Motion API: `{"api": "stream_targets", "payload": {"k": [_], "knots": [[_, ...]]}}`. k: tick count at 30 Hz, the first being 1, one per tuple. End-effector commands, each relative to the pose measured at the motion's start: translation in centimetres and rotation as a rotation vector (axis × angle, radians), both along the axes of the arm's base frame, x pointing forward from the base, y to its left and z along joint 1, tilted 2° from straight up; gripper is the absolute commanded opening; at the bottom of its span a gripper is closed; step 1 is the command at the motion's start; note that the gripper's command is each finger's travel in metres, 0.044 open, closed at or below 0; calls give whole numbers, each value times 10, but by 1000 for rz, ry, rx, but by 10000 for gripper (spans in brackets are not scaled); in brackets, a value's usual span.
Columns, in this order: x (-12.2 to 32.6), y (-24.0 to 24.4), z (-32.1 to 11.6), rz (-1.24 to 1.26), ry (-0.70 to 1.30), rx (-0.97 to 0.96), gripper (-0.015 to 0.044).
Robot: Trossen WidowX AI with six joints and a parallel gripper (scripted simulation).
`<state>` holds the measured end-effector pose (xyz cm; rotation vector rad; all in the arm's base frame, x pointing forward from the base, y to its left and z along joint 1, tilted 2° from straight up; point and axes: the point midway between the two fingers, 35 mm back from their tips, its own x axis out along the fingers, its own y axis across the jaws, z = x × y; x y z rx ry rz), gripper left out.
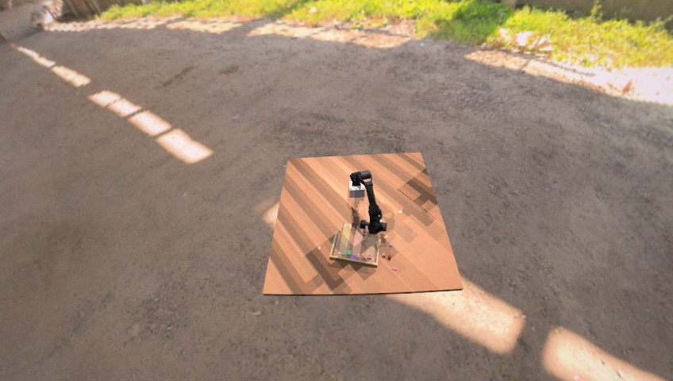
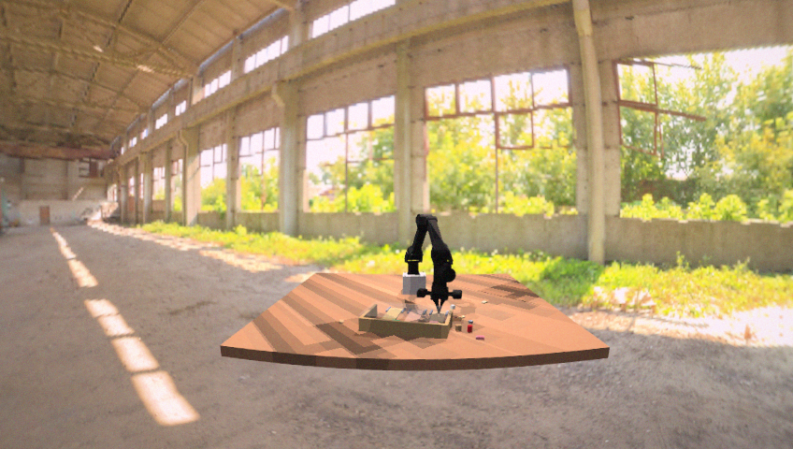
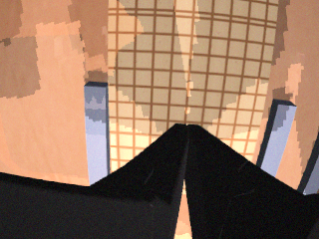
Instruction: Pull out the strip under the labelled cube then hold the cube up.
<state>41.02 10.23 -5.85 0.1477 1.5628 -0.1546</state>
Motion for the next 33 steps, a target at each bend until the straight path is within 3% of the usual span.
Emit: {"api": "stream_targets", "payload": {"k": [1, 33], "knots": [[1, 0, -1, 1, -2, 3, 0], [-18, 4, -4, 1, 0, 3, 0]]}}
